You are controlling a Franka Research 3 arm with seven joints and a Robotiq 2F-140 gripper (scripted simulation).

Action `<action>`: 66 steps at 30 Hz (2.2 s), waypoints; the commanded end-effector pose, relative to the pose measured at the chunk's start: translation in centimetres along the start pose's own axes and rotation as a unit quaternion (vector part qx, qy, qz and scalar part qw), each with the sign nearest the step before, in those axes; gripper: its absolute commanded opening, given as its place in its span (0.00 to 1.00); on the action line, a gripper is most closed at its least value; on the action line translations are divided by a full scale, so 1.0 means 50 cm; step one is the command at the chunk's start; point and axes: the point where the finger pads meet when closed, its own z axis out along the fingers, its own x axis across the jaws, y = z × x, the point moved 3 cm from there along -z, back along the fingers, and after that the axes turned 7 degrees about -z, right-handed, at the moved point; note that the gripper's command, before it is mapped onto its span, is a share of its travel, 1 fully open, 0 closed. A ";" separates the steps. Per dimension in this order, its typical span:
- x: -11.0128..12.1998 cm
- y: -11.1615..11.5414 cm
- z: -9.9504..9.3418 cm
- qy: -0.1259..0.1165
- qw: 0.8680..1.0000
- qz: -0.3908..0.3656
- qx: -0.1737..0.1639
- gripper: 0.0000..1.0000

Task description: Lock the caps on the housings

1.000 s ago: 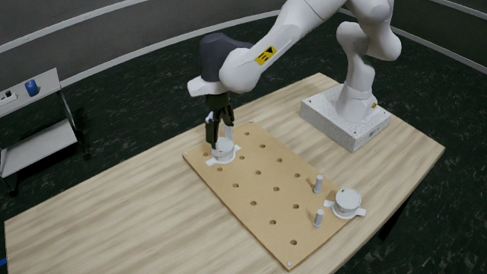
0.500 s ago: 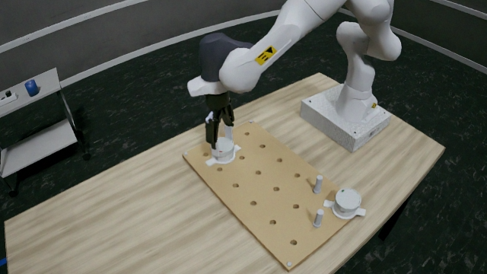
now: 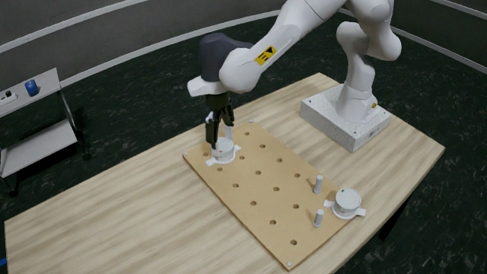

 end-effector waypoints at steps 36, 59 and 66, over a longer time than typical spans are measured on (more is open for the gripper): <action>0.002 -0.002 0.001 0.000 0.980 0.200 0.001 0.10; 0.002 -0.002 0.002 0.000 0.928 0.374 0.001 0.10; 0.002 -0.002 0.001 0.000 0.920 0.392 0.001 0.10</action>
